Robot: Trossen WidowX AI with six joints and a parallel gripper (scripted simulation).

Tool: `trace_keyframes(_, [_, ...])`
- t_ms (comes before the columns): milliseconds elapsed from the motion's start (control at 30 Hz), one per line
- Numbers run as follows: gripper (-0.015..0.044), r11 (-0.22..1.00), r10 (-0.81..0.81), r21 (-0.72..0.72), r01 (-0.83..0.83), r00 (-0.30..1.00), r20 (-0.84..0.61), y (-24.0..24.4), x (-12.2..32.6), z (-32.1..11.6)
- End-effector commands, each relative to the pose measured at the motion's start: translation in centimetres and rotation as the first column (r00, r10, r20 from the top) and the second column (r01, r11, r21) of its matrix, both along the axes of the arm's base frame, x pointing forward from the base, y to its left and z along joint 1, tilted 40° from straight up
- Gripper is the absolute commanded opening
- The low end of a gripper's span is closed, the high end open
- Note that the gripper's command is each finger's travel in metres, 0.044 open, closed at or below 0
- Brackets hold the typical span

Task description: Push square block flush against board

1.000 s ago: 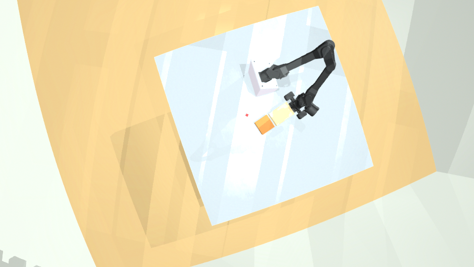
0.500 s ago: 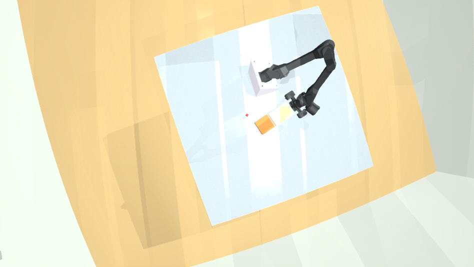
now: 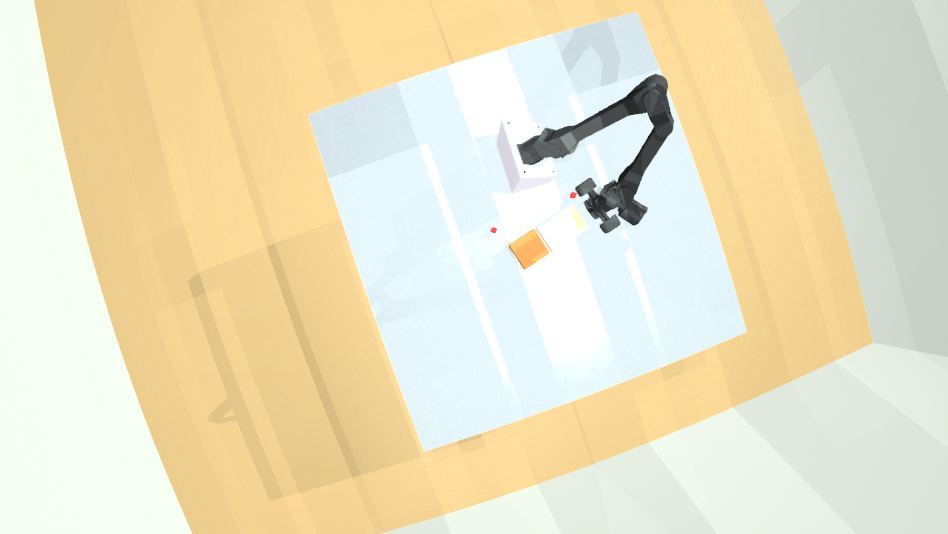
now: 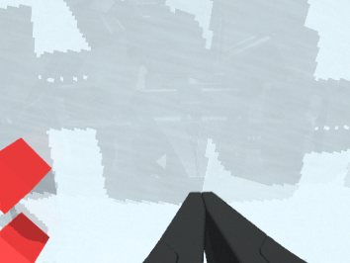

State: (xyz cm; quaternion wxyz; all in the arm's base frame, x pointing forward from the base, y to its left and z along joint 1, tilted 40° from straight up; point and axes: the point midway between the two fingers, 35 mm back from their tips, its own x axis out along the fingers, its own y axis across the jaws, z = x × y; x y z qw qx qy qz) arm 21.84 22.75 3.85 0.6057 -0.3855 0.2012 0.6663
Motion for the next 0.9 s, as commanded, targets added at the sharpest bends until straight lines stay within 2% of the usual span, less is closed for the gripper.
trace_keyframes(0, [0.0, 1.0, -0.004, 0.0, 0.004, 1.0, 0.003, 0.5, -0.1, 0.6])
trace_keyframes(200, [0.0, 1.0, 0.0, 0.002, 0.0, 1.0, 0.001, 0.5, -0.2, 0.8])
trace_keyframes(400, [0.0, 1.0, -0.004, 0.001, 0.004, 1.0, 0.004, -3.0, -0.5, 4.9])
trace_keyframes(567, [0.0, 1.0, -0.004, 0.0, 0.004, 1.0, 0.004, -3.2, -0.4, 4.7])
trace_keyframes(700, [0.0, 1.0, 0.002, -0.002, -0.002, 1.0, 0.009, -5.3, -0.3, 2.9])
trace_keyframes(867, [0.0, 1.0, -0.001, -0.006, 0.001, 1.0, 0.009, -4.0, -0.1, 1.3])
